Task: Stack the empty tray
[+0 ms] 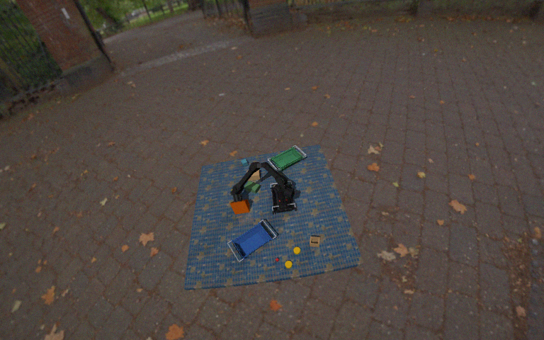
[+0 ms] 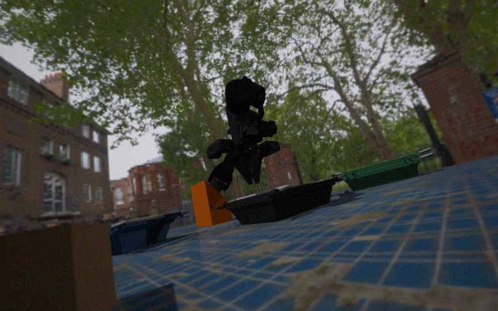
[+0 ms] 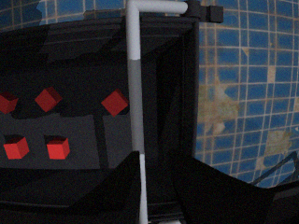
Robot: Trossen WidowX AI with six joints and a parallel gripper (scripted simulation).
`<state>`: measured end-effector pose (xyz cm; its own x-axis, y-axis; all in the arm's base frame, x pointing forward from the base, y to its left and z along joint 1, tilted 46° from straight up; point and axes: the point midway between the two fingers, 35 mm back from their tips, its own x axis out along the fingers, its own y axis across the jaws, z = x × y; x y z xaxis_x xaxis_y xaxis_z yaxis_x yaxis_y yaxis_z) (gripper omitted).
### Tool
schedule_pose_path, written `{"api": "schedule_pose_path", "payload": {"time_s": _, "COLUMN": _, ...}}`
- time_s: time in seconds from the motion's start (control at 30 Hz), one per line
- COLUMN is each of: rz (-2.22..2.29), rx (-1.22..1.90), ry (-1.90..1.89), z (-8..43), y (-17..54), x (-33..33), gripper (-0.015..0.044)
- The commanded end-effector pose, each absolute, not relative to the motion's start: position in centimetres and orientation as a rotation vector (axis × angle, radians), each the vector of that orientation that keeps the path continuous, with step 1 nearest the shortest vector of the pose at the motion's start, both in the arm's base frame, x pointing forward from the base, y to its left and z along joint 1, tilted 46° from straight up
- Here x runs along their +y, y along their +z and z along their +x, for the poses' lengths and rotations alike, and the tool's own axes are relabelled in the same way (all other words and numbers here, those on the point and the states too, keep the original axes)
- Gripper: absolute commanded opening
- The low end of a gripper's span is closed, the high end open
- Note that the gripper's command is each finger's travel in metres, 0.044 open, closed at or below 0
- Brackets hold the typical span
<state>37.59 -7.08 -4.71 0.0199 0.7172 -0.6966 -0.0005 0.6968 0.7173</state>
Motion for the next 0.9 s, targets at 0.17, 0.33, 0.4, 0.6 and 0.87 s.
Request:
{"api": "schedule_pose_path", "payload": {"time_s": 0.17, "rz": 0.635, "rx": 1.463, "ry": 0.616, "z": 37.5, "y": -4.8, "x": -7.0, "gripper": 0.0082}}
{"api": "schedule_pose_path", "payload": {"time_s": 0.33, "rz": 0.635, "rx": 1.463, "ry": 0.616, "z": 37.5, "y": -4.8, "x": -7.0, "gripper": 0.0082}}
{"api": "schedule_pose_path", "payload": {"time_s": 0.4, "rz": 0.634, "rx": 1.463, "ry": 0.616, "z": 37.6, "y": -4.4, "x": -7.5, "gripper": 0.0082}}
{"api": "schedule_pose_path", "payload": {"time_s": 0.6, "rz": 0.629, "rx": 1.463, "ry": 0.613, "z": 37.8, "y": -0.7, "x": -11.5, "gripper": 0.0082}}
{"api": "schedule_pose_path", "payload": {"time_s": 0.87, "rz": 0.622, "rx": 1.475, "ry": 0.597, "z": 39.3, "y": 2.9, "x": -6.1, "gripper": 0.0082}}
